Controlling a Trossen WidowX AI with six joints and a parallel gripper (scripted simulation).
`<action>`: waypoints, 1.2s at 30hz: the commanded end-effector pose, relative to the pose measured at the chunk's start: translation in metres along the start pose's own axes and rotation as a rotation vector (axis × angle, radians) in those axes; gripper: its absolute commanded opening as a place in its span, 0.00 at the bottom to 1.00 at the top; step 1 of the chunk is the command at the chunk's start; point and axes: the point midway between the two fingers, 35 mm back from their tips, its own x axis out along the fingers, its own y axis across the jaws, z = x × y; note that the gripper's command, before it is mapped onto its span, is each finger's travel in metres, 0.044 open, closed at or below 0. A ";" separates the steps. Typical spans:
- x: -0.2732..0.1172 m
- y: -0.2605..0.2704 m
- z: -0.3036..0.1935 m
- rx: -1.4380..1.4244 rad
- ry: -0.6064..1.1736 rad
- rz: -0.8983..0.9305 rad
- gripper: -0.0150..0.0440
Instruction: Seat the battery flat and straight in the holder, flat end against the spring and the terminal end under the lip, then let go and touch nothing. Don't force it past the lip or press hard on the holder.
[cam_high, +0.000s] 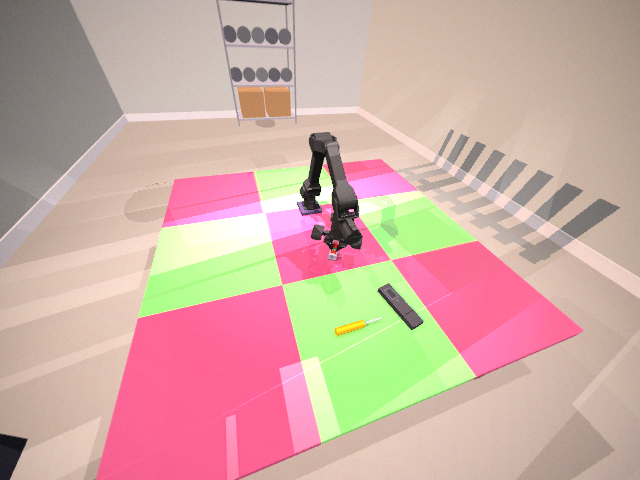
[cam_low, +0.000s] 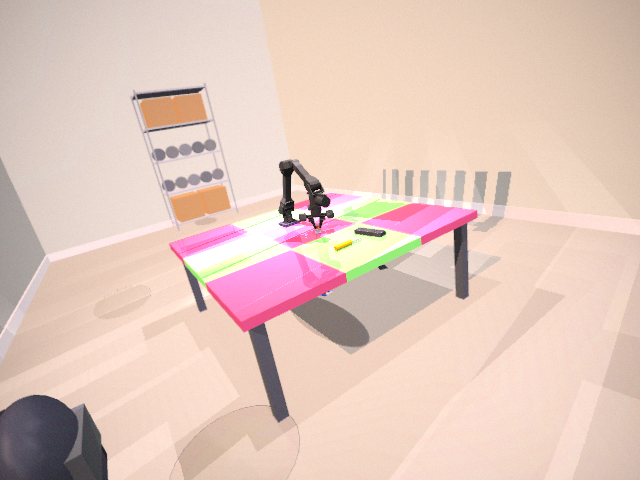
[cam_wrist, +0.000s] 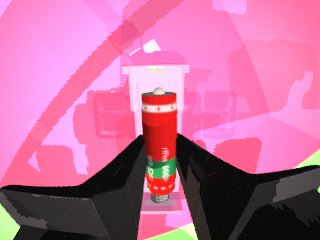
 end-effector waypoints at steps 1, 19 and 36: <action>0.000 0.001 0.002 0.004 0.007 0.002 0.36; 0.001 0.001 0.009 0.004 0.002 0.000 0.36; -0.013 0.002 0.011 0.002 0.003 0.001 0.53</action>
